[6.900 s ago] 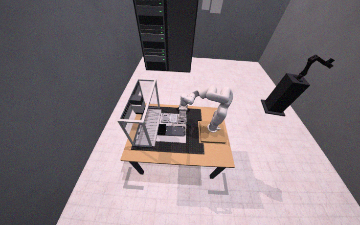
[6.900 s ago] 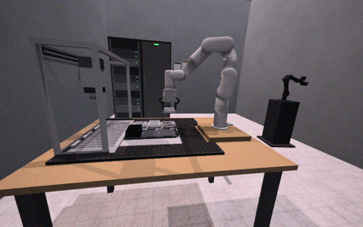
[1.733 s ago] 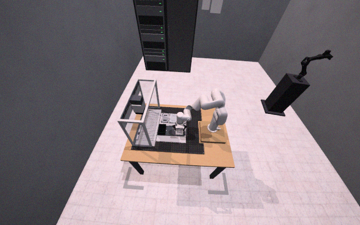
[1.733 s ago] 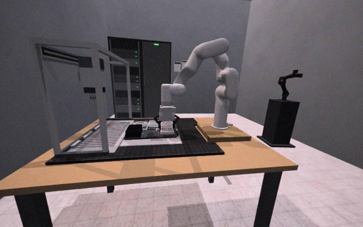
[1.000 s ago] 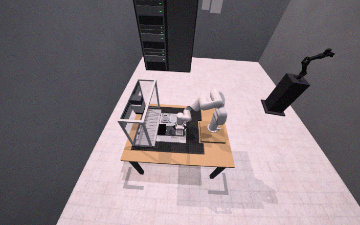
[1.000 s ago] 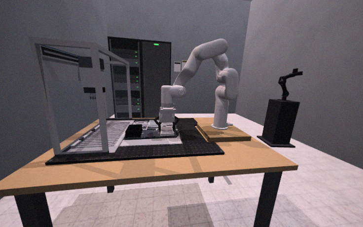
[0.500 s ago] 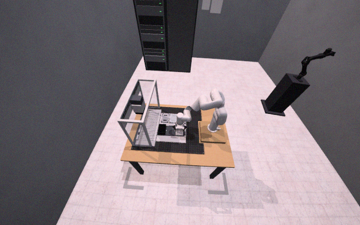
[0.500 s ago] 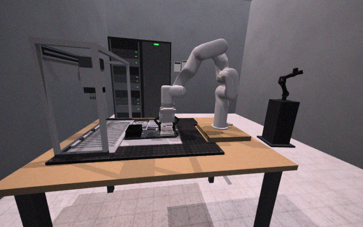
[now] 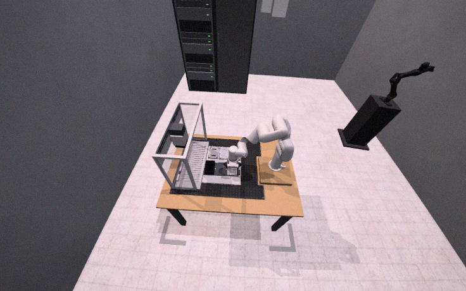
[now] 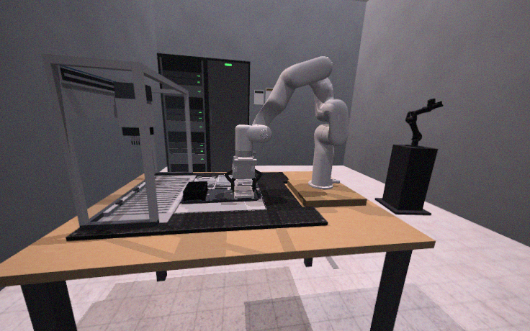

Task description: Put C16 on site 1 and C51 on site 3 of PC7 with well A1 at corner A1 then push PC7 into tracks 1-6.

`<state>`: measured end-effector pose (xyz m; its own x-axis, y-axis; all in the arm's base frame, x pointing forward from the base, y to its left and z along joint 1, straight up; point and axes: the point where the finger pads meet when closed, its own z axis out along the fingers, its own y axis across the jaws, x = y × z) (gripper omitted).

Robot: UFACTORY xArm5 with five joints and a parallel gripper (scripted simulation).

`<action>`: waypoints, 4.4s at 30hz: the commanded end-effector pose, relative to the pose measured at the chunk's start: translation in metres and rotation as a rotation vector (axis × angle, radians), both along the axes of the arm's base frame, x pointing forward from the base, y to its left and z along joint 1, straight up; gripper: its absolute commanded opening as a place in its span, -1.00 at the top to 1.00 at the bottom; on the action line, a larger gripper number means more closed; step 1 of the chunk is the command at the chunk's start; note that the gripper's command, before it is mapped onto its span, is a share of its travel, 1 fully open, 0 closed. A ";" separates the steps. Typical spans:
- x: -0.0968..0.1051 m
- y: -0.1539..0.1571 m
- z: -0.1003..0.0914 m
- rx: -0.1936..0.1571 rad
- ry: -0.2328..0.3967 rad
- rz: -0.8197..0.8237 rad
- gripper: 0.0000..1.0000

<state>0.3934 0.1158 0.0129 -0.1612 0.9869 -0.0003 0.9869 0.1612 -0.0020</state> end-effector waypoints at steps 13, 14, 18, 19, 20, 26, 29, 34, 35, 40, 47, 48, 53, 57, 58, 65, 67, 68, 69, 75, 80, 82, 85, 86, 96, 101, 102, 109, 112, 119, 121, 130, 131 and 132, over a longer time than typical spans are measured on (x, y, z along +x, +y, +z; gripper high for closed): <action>0.001 0.000 0.001 -0.001 -0.004 0.000 -1.00; 0.001 0.000 0.001 -0.001 -0.004 0.000 -1.00; 0.001 0.000 0.001 -0.001 -0.004 0.000 -1.00; 0.001 0.000 0.001 -0.001 -0.004 0.000 -1.00; 0.001 0.000 0.003 -0.001 -0.004 0.000 -1.00; 0.001 0.000 0.013 -0.001 -0.004 0.000 -1.00; 0.001 0.000 0.018 -0.001 -0.004 0.000 -1.00; 0.001 0.000 0.023 -0.001 -0.004 0.000 -1.00; 0.001 0.000 0.024 -0.001 -0.004 0.000 -1.00; 0.001 0.000 0.033 -0.001 -0.004 0.000 -1.00; 0.001 0.000 0.045 -0.001 -0.004 0.000 -1.00; 0.001 0.000 0.045 -0.001 -0.004 0.000 -1.00; 0.001 0.001 0.051 -0.001 -0.004 0.000 -1.00; 0.001 0.001 0.058 -0.001 -0.004 0.000 -1.00; 0.001 0.001 0.060 -0.001 -0.004 0.000 -1.00; 0.001 0.001 0.070 -0.001 -0.004 0.000 -1.00; 0.001 0.001 0.071 -0.001 -0.004 0.000 -1.00; 0.001 0.001 0.073 -0.001 -0.004 0.000 -1.00; 0.001 0.001 0.075 -0.001 -0.004 0.000 -1.00; 0.001 0.001 0.085 -0.001 -0.004 0.000 -1.00; 0.001 0.001 0.093 -0.001 -0.004 0.000 -1.00; 0.001 0.001 0.095 -0.001 -0.004 0.000 -1.00; 0.001 0.001 0.098 -0.001 -0.004 0.000 -1.00; 0.001 0.001 0.100 -0.001 -0.004 0.000 -1.00; 0.001 0.001 0.109 -0.001 -0.004 0.000 -1.00; 0.001 0.001 0.109 -0.001 -0.004 0.000 -1.00; 0.001 0.001 0.109 -0.001 -0.004 0.000 -1.00; 0.018 -0.011 0.108 -0.001 -0.004 -0.028 -1.00; 0.030 -0.019 0.106 -0.001 -0.004 -0.028 -1.00; 0.050 -0.034 0.104 -0.001 -0.005 -0.028 -1.00; 0.059 -0.039 0.104 -0.002 -0.005 -0.028 -1.00; 0.095 -0.065 0.100 -0.002 -0.005 -0.028 -1.00; 0.099 -0.068 0.100 -0.002 -0.005 -0.028 -1.00; 0.104 -0.071 0.099 -0.002 -0.005 -0.028 -1.00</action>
<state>0.4812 0.0540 0.1122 -0.1333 0.9911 0.0000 0.9911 0.1333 0.0008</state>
